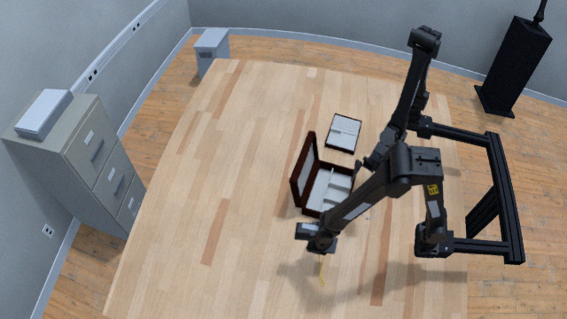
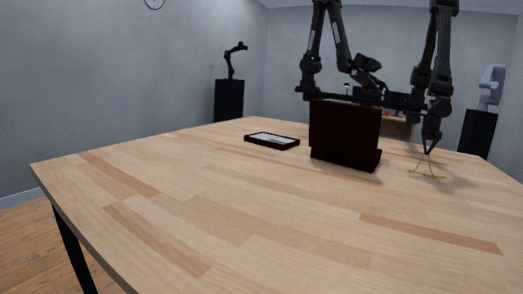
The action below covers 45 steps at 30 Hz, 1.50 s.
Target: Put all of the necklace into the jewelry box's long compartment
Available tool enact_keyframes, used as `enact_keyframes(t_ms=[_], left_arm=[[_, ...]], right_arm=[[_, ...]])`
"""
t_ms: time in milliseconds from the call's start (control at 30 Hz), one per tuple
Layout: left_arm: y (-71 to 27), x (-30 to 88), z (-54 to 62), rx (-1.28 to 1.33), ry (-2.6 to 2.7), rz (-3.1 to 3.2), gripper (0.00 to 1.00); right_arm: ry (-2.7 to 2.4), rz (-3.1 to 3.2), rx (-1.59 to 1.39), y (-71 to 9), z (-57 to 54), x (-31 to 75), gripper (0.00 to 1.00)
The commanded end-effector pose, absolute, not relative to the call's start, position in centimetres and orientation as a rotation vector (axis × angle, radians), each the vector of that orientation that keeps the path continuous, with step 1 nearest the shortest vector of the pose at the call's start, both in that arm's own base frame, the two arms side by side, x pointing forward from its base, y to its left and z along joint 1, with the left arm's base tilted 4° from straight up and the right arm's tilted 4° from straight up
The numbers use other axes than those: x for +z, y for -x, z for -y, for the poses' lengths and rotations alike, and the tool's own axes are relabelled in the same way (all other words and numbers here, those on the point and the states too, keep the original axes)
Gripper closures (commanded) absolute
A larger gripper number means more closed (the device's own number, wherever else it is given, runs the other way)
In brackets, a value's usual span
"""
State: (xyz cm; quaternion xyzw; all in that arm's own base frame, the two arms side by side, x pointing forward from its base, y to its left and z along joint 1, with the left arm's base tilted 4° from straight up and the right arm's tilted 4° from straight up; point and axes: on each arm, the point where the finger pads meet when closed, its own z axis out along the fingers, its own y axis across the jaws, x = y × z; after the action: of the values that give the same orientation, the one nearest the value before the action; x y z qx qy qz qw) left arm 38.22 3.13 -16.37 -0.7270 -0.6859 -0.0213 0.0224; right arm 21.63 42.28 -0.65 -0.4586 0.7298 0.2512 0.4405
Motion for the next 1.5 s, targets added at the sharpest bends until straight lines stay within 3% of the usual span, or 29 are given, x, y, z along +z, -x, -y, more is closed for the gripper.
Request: enact_keyframes(t_ms=[0, 633, 1467], left_arm=[[-38.9, -13.0, -2.6, -0.094, 2.258, 2.138, 1.00], [-39.6, 0.4, -1.8, -0.116, 2.266, 2.147, 1.00], [-40.0, 6.3, -1.6, -0.113, 2.265, 2.146, 1.00]], right_arm=[[1.119, -1.793, 0.643, -22.0, -43.0, 0.2, 0.00], [1.119, -1.793, 0.643, -22.0, -43.0, 0.2, 0.00], [1.105, -1.768, 0.655, -22.0, -43.1, 2.9, 0.00]])
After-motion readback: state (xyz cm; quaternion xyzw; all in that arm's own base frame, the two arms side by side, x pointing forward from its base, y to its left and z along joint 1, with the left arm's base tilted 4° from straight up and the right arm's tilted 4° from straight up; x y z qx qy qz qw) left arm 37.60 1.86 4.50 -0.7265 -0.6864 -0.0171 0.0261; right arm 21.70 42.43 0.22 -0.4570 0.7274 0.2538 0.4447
